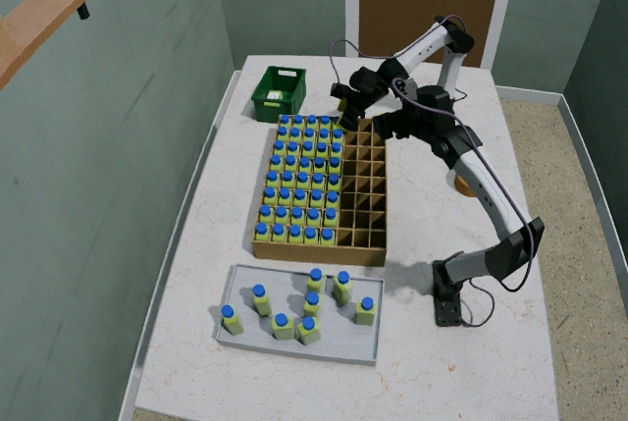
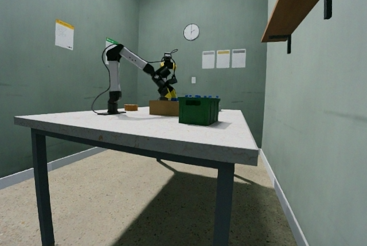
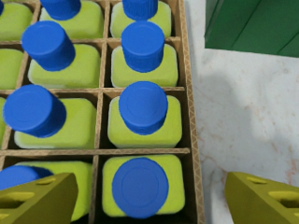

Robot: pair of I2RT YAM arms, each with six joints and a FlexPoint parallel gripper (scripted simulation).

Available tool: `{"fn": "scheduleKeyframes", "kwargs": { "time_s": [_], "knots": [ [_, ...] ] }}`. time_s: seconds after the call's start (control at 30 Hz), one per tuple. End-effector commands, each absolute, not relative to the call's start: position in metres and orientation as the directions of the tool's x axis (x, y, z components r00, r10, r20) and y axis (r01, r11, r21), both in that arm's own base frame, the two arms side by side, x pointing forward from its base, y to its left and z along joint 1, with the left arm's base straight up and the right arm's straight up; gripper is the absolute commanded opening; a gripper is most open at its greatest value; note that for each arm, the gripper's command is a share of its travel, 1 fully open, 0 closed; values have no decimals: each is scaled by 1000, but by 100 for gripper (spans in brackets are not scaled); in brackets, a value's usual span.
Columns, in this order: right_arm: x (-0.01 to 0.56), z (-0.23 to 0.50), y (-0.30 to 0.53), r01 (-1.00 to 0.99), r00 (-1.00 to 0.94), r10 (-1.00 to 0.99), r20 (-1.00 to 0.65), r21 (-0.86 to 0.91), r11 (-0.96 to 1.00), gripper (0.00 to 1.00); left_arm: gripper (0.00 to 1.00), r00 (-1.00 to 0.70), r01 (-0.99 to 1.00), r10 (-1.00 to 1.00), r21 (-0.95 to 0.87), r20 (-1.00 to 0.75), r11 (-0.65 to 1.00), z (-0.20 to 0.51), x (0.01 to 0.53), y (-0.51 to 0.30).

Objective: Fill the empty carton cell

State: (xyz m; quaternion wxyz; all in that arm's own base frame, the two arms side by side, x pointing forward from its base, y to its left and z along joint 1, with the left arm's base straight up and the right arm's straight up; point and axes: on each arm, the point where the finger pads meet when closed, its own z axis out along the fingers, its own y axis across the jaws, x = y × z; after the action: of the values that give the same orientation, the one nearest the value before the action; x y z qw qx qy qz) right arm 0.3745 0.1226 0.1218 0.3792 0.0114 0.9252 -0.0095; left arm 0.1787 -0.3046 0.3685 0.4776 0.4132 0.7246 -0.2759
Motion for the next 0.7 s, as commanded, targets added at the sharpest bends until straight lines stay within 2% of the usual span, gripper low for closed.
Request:
{"fn": "scheduleKeyframes", "kwargs": {
  "time_s": [0.0, 0.3, 0.67],
  "knots": [
    [371, 175, 130, 25, -644, 49, -763, 43, 999, 78, 87, -168, 874, 305, 2, -938, 485, 389, 174, -308],
    [336, 195, 131, -12, -682, 11, -732, 26, 1000, 78, 87, -168, 874, 305, 2, -938, 485, 389, 174, -308],
    [325, 186, 124, -263, -834, -230, -502, -5, 965, 78, 87, -168, 874, 305, 2, -938, 485, 389, 174, -308]
  ]
}}
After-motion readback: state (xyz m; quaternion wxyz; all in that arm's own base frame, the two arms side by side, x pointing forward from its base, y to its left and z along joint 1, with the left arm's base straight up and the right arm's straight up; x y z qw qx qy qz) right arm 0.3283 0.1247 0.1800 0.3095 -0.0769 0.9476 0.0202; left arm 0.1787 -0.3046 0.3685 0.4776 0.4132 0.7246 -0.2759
